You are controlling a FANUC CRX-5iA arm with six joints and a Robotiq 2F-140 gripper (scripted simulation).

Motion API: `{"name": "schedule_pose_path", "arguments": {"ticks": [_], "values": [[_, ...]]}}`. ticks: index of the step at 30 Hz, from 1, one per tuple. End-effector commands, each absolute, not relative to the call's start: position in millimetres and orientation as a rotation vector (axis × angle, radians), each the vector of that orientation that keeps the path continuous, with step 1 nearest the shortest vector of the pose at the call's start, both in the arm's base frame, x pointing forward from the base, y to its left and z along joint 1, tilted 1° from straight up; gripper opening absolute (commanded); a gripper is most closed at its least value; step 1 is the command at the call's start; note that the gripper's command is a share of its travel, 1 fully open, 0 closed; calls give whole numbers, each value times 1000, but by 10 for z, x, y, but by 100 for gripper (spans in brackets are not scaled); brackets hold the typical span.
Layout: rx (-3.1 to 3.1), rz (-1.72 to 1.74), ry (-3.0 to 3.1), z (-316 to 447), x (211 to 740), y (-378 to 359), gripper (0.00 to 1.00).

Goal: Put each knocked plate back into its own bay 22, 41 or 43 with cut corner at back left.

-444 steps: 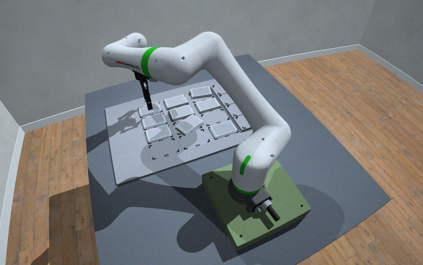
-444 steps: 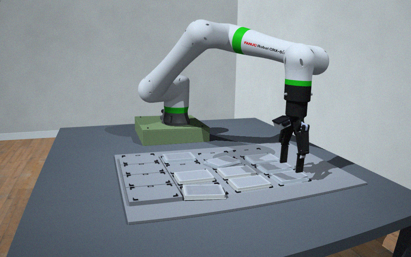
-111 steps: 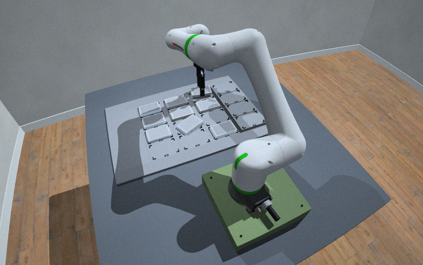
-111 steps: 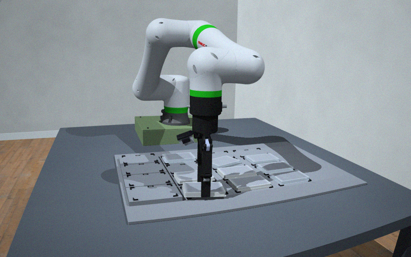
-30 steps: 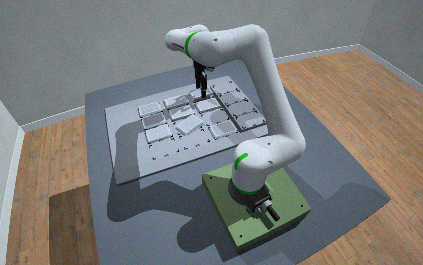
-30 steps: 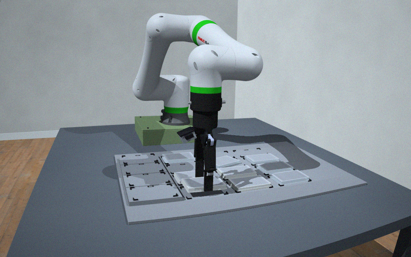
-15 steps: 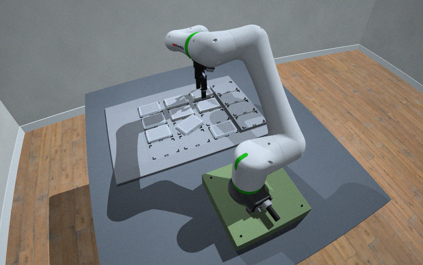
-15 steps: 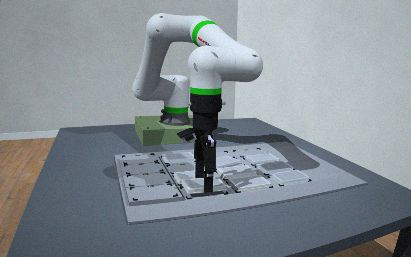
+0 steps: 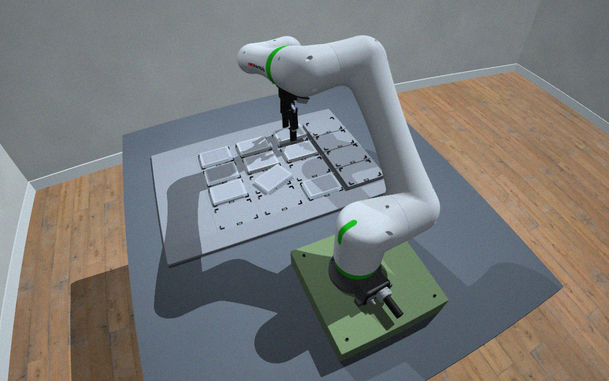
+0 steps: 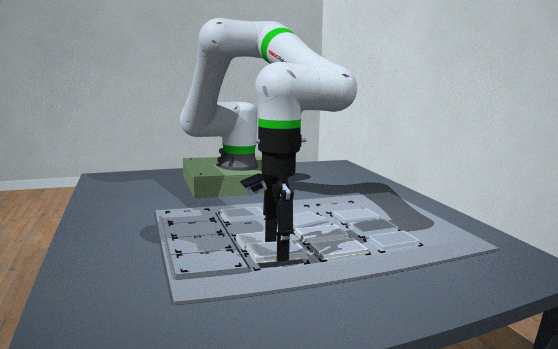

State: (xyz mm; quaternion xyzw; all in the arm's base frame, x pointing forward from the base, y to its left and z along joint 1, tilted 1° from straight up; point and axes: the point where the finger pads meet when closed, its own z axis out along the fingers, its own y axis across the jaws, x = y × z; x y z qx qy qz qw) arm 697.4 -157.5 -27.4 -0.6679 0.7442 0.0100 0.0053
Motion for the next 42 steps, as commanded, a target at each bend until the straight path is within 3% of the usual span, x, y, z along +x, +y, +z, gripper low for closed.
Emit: {"name": "schedule_pose_path", "arguments": {"ticks": [1, 42], "values": [[-2091, 28, 2329, -262, 6980, -1578, 10], [-2091, 28, 2329, -328, 6982, -1577, 10]]}}
